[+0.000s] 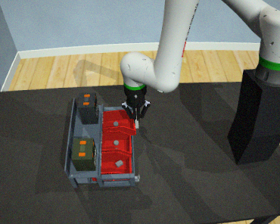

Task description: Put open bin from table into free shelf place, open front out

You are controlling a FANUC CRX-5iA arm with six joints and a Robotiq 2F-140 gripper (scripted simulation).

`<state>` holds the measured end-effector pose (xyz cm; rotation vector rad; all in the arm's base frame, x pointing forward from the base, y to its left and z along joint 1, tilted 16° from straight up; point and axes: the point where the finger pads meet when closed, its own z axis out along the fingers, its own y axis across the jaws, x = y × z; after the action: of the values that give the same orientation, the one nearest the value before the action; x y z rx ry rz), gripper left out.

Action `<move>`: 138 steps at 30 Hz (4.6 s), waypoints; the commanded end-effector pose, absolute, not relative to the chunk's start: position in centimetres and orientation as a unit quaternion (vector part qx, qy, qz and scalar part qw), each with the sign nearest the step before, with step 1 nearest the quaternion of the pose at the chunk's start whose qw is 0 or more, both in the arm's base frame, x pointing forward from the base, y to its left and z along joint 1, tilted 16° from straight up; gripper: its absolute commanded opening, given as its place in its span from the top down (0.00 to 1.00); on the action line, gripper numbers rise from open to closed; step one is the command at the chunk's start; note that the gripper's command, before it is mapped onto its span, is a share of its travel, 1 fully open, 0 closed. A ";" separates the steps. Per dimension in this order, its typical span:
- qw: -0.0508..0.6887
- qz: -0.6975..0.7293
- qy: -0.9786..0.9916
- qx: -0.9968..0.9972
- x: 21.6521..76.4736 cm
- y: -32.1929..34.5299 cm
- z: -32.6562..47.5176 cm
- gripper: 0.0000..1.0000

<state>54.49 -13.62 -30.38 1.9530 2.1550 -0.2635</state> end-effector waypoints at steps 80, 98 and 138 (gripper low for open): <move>0.110 -0.090 0.733 0.665 57.0 -13.4 -30.3 1.00; 0.110 -0.090 0.733 0.665 57.0 -13.4 -30.3 1.00; 0.110 -0.090 0.733 0.665 54.9 -13.0 -28.4 1.00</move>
<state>54.88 -13.02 -28.46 1.9535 2.1557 -0.2642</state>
